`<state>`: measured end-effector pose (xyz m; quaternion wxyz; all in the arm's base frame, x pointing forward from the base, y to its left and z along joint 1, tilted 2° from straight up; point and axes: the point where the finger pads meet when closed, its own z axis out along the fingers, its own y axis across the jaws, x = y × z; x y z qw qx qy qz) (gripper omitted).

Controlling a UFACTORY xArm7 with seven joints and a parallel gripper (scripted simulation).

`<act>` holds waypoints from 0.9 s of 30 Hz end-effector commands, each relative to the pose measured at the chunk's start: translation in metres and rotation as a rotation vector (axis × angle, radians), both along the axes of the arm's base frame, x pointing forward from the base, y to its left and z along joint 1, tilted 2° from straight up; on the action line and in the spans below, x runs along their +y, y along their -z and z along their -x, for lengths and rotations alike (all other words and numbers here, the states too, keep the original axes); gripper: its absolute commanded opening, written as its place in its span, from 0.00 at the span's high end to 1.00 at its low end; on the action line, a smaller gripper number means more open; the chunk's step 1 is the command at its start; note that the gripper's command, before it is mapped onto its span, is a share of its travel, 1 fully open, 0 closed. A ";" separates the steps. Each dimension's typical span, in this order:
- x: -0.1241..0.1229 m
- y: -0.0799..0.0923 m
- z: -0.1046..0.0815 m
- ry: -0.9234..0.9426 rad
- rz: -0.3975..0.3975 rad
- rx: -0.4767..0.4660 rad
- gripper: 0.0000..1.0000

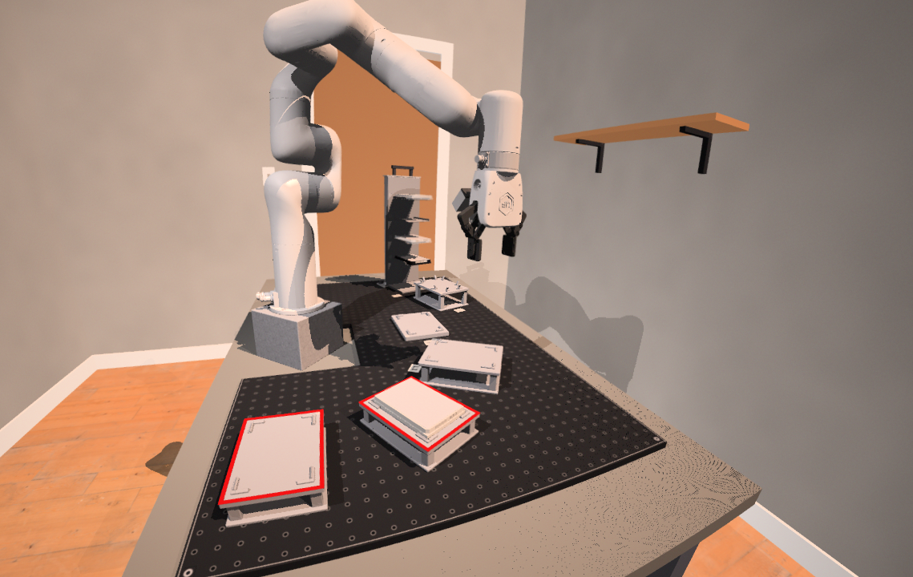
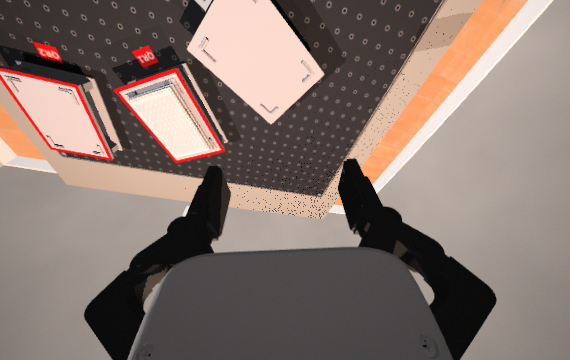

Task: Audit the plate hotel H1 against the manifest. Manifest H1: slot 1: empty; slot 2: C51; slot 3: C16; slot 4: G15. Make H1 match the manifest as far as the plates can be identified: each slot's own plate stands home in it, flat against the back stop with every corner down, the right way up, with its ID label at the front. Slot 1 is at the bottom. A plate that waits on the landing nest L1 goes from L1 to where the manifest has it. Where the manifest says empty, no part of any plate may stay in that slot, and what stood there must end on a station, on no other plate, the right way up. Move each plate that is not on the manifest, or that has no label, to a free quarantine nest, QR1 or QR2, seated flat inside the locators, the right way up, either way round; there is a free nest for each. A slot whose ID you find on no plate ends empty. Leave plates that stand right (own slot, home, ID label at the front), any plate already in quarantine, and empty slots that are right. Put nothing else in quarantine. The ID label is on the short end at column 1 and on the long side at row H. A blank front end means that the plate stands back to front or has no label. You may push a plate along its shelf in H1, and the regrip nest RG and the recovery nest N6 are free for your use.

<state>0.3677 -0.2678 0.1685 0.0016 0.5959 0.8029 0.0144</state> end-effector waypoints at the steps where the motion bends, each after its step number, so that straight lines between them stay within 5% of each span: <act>1: 0.013 -0.002 -0.015 0.001 0.003 -0.002 0.00; 27: 0.108 -0.005 -0.071 0.001 0.003 -0.003 0.00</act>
